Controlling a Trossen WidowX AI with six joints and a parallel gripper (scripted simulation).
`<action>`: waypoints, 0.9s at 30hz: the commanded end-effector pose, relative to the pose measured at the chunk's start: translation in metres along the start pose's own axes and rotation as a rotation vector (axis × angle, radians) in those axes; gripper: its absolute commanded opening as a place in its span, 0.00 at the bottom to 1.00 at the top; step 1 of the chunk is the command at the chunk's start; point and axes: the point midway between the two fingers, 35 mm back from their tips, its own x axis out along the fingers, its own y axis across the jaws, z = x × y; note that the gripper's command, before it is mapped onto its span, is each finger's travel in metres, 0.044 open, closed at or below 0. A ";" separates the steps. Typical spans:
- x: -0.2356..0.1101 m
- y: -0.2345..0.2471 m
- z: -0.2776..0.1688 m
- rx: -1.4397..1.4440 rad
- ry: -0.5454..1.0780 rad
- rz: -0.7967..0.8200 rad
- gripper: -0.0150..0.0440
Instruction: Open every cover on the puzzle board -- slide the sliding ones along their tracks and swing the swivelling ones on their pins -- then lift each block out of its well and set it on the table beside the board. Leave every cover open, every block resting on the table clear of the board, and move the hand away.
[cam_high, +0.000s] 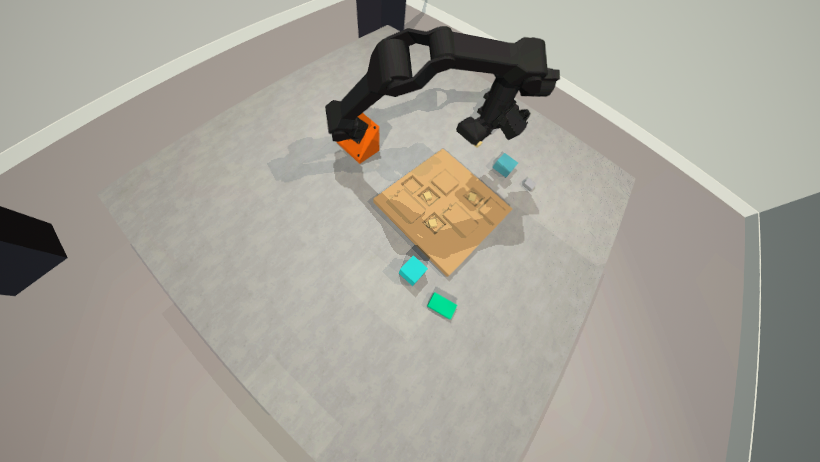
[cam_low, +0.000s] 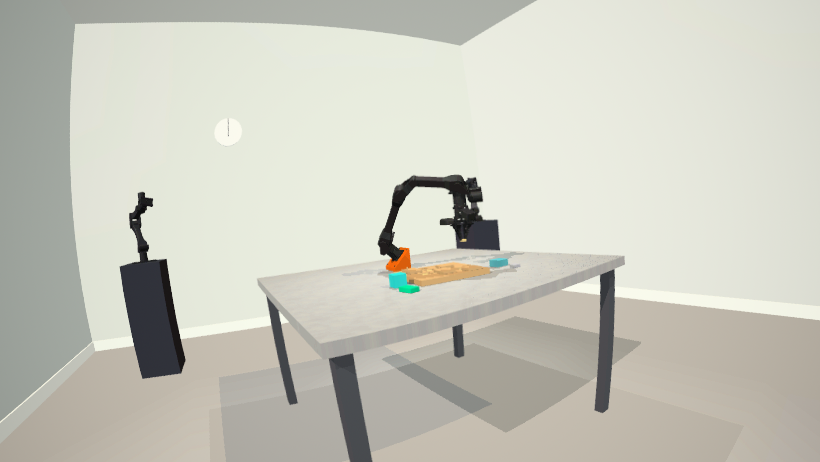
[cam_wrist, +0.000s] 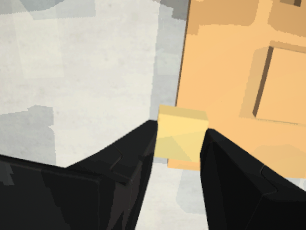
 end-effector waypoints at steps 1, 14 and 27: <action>0.000 0.018 -0.002 0.003 -0.003 0.005 0.39; 0.013 0.066 -0.010 0.004 -0.003 0.004 0.39; 0.028 0.070 -0.009 0.005 -0.004 0.004 0.39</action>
